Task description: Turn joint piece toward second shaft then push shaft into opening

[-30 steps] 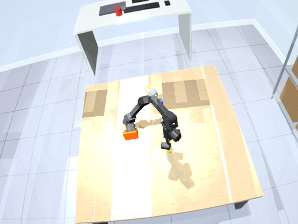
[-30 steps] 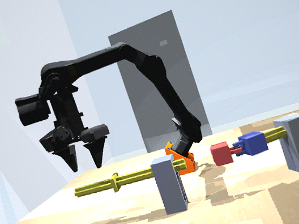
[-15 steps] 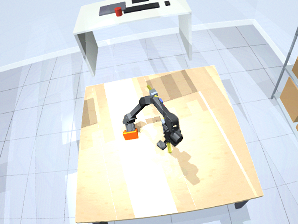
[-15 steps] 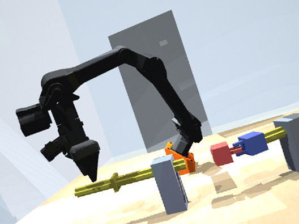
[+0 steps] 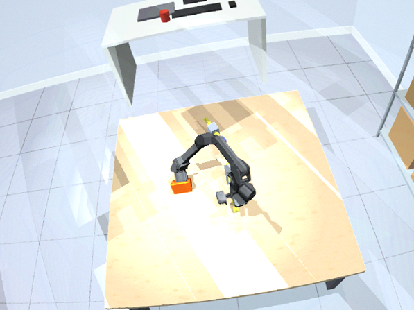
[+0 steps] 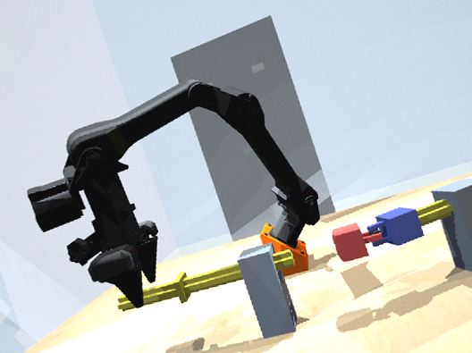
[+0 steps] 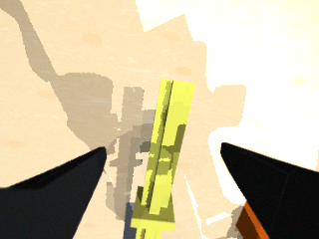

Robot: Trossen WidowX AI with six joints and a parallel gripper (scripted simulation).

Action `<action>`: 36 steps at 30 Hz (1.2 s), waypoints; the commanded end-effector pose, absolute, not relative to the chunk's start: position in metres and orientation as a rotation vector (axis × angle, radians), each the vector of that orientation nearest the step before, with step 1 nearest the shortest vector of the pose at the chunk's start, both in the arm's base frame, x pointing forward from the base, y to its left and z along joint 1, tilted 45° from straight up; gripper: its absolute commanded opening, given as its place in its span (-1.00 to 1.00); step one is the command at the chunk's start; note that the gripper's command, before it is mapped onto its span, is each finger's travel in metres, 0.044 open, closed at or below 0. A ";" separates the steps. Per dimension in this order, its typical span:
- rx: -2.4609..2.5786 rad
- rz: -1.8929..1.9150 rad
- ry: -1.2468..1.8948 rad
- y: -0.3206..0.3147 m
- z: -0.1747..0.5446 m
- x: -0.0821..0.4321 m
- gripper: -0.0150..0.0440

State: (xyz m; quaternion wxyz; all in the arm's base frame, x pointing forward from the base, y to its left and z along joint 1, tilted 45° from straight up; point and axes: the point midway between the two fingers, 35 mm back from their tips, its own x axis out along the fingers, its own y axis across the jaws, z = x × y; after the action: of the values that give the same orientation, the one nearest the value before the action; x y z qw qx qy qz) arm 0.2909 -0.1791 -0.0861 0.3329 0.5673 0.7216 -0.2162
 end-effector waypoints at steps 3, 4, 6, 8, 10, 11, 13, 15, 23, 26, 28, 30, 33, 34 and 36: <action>1.580 -0.757 1.895 -0.172 -0.093 0.289 1.00; 1.583 -0.763 1.894 -0.172 -0.093 0.289 1.00; 1.583 -0.763 1.894 -0.172 -0.093 0.289 1.00; 1.583 -0.763 1.894 -0.172 -0.093 0.289 1.00; 1.583 -0.763 1.894 -0.171 -0.094 0.288 1.00; 1.583 -0.763 1.894 -0.170 -0.094 0.288 1.00; 1.583 -0.762 1.894 -0.168 -0.097 0.288 1.00; 1.583 -0.762 1.894 -0.166 -0.099 0.288 1.00; 1.583 -0.762 1.895 -0.157 -0.108 0.286 1.00; 1.583 -0.762 1.895 -0.154 -0.112 0.285 1.00; 1.583 -0.762 1.895 -0.152 -0.114 0.284 1.00; 1.583 -0.762 1.895 -0.151 -0.114 0.284 1.00; 1.583 -0.762 1.895 -0.151 -0.114 0.284 0.73; 1.583 -0.762 1.895 -0.151 -0.114 0.284 0.64; 1.583 -0.762 1.895 -0.151 -0.114 0.284 0.47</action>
State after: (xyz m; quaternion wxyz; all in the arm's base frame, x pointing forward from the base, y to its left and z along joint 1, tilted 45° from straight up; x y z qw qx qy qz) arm 0.2852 -0.1532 -0.1137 0.2784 0.5875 0.7052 -0.2830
